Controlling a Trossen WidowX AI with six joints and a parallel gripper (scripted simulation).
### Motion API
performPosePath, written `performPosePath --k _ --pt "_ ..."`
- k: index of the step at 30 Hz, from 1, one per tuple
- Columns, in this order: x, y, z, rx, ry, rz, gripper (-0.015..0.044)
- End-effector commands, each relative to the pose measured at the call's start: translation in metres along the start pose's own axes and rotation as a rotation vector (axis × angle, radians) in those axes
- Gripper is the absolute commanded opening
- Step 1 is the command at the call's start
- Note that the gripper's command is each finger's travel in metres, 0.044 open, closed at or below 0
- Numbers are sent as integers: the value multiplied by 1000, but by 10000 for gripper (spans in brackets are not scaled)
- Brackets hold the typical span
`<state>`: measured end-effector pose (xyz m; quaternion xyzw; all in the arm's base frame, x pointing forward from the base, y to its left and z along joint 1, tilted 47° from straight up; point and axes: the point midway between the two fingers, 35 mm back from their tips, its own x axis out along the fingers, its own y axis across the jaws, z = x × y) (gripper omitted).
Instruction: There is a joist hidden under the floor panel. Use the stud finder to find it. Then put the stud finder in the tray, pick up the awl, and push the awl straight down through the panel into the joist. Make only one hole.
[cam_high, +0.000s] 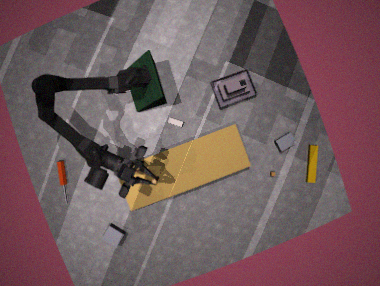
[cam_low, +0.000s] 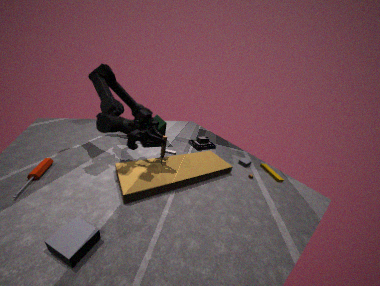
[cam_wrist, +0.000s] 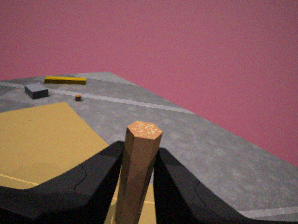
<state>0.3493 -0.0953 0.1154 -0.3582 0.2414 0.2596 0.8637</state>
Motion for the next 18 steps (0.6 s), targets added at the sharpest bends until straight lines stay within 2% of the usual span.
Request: performPosePath --k 1,18 --pt "1 1 -1 -9 -10 3 0" --pt "3 1 -29 -9 -9 3 0"
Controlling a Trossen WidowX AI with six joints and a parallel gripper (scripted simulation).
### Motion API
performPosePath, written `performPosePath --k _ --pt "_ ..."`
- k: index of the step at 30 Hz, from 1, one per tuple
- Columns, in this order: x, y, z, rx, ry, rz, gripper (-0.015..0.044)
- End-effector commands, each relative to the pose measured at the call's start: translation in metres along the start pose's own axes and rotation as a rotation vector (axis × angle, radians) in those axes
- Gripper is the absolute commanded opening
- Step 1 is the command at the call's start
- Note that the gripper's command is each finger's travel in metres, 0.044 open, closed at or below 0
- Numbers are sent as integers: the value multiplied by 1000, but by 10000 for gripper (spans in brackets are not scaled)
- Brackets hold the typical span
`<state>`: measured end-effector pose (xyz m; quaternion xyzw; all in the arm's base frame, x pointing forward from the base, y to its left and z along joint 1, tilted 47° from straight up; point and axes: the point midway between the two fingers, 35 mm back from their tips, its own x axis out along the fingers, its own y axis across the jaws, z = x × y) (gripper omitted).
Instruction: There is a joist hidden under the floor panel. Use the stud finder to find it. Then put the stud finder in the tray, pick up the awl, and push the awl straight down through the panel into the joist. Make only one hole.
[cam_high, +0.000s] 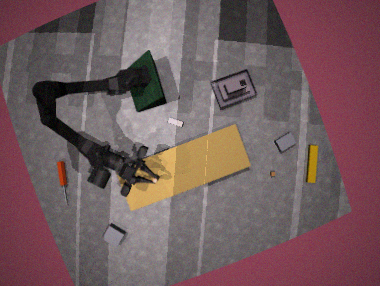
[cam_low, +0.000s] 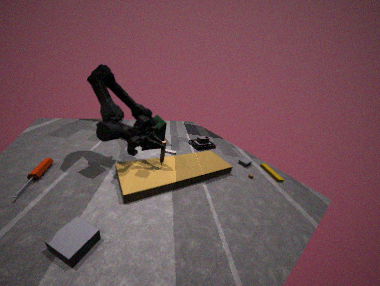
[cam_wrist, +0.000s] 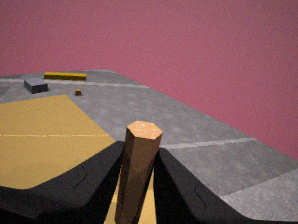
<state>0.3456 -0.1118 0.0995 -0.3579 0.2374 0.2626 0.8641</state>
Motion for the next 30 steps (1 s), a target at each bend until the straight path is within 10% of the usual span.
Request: performPosePath --k 1,30 --pt "1 1 -7 -7 0 0 0" --pt "1 1 -11 -4 -4 0 0"
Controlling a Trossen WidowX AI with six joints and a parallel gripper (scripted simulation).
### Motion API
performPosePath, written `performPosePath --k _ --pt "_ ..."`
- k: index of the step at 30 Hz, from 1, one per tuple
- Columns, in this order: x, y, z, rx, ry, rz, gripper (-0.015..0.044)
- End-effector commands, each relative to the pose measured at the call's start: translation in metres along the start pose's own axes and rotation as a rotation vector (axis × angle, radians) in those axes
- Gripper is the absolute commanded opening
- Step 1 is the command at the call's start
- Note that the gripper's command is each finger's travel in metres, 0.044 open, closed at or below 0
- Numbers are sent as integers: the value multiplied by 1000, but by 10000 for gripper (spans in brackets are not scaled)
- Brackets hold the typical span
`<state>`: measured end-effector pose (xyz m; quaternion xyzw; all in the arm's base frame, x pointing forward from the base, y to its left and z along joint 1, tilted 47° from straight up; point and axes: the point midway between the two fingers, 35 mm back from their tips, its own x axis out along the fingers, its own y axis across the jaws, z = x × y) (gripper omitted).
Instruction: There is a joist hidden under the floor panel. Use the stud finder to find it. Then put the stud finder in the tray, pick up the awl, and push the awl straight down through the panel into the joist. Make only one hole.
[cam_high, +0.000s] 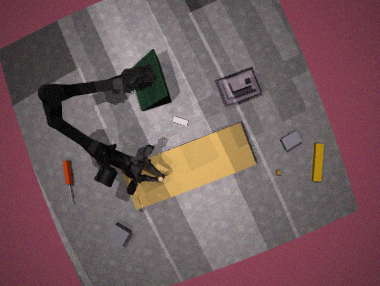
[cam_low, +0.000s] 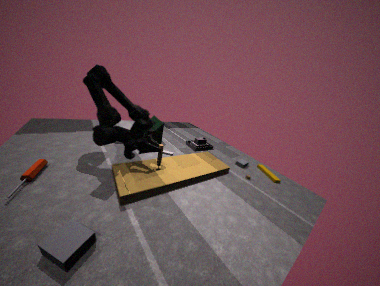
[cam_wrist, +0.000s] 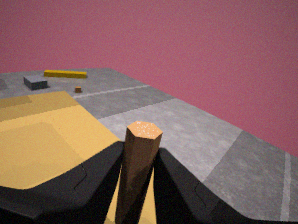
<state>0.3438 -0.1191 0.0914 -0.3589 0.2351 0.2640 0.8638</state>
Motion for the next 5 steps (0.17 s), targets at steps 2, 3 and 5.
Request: performPosePath --k 2,3,5 --pt "0 0 0 0 0 0 0" --pt "0 0 0 0 0 0 0" --pt "0 0 0 0 0 0 0"
